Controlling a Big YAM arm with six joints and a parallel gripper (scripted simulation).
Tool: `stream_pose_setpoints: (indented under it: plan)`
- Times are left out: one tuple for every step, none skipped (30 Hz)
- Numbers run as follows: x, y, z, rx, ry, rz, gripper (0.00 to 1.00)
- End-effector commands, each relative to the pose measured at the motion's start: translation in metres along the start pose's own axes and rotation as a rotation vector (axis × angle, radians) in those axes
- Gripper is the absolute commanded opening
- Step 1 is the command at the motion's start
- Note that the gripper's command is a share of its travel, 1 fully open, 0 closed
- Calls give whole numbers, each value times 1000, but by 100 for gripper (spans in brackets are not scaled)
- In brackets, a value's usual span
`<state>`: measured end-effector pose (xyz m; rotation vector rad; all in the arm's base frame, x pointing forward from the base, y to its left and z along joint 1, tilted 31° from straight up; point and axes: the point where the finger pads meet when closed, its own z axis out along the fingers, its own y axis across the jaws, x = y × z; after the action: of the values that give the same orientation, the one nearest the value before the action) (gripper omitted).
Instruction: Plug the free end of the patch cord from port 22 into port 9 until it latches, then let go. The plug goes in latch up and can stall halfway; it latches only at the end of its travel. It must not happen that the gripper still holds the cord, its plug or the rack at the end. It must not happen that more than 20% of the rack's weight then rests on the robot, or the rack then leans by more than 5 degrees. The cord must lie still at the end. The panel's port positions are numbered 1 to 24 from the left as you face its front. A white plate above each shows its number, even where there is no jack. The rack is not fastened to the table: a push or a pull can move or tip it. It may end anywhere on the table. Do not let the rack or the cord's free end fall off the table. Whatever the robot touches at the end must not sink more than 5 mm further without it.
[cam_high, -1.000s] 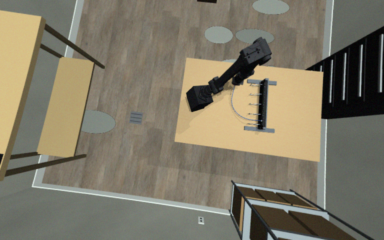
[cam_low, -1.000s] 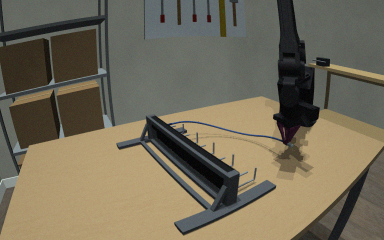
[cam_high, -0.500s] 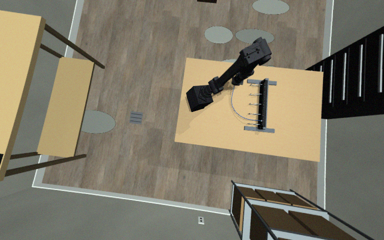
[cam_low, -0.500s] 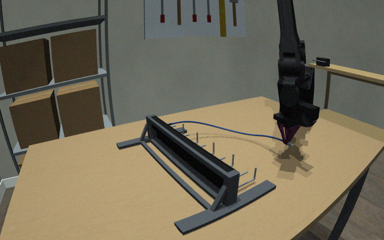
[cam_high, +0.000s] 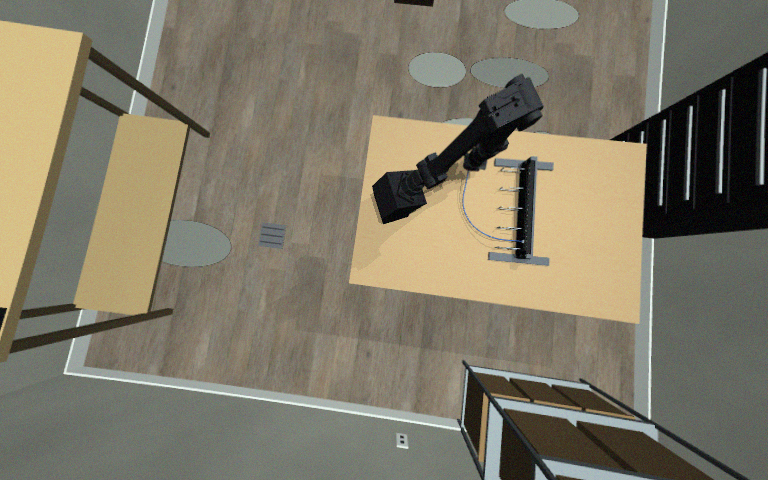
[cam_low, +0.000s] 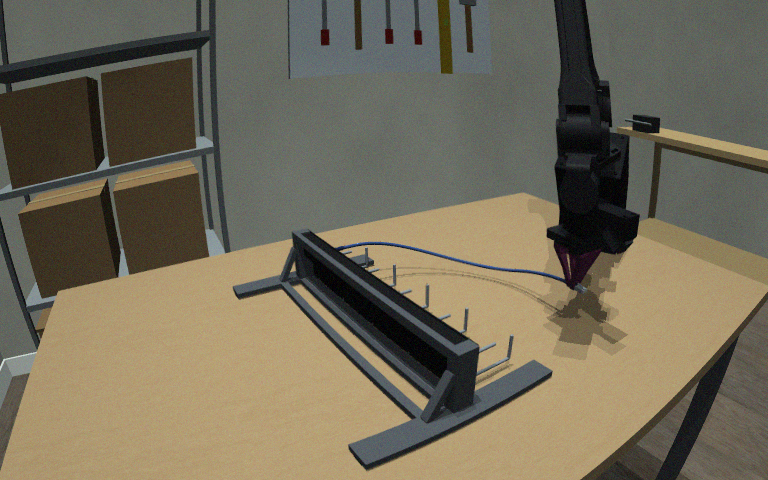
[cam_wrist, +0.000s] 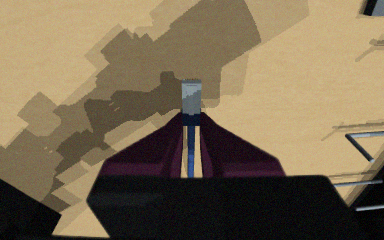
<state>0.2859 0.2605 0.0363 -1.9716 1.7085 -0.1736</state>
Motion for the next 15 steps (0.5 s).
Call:
stream_pose_setpoints:
  plan:
    - [-2,0,-8,9,-9,4,0]
    - [-2,0,-8,9,-9,4,0]
    - [-2,0,-8,9,-9,4,0]
    - [-3,0,-8,9,-10,4,0]
    - [-3,0,-8,9,-10,4,0]
    - [-3,0,-8,10,-10,5,0]
    - [-3,0,-8,10,-11,5,0]
    - [-3,0,-8,10,-11,5,0]
    - [-3,0,-8,10,-11,5,0]
    - [-3,0,-8,11,-11,4,0]
    - [-3,-1,-8,11,-11,4,0]
    - [-3,-1,-8,12,-12,4,0]
    - [-3,-1,-8,12,-12,4,0]
    - [-3,-1,-8,12,-12,4,0]
    - [-3,-1,-8,13,-13,4,0]
